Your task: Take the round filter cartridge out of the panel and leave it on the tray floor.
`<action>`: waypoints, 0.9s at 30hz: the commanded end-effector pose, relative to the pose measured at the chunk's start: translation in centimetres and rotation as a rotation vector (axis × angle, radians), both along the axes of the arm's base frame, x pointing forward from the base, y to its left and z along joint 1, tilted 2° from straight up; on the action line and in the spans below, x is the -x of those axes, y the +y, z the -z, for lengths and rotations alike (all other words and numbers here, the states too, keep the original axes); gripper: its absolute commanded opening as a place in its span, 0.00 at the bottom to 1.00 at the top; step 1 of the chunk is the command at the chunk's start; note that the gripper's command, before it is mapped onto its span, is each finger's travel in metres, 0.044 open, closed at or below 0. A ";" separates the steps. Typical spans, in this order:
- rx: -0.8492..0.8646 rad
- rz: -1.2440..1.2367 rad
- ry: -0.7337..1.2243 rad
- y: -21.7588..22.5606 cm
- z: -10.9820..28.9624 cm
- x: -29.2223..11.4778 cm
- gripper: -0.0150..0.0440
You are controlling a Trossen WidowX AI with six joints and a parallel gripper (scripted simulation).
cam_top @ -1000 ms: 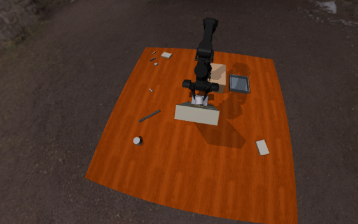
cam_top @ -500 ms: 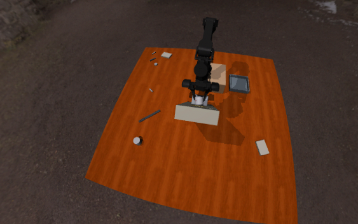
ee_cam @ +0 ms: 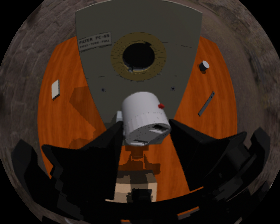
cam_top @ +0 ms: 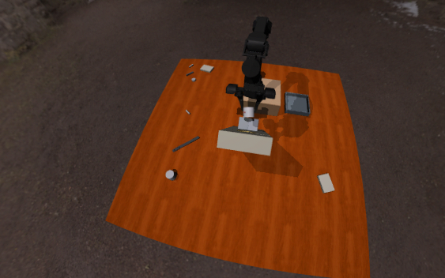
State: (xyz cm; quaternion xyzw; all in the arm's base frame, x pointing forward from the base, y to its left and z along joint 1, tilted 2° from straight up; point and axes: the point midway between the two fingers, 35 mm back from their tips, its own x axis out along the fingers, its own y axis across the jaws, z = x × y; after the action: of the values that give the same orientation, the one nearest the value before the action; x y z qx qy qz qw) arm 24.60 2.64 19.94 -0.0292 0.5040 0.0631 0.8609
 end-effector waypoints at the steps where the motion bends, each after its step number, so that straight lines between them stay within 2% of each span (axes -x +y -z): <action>1: -0.001 -0.005 -0.011 -0.1 -2.2 1.3 0.25; 6: -0.002 -0.005 -0.008 0.2 -2.5 1.4 0.25; 27: -0.006 -0.005 0.000 6.5 -1.7 1.6 0.25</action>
State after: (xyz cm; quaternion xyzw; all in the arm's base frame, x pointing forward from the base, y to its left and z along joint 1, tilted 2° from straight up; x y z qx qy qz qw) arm 22.99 8.17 21.75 -0.0294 0.5057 0.0685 0.8595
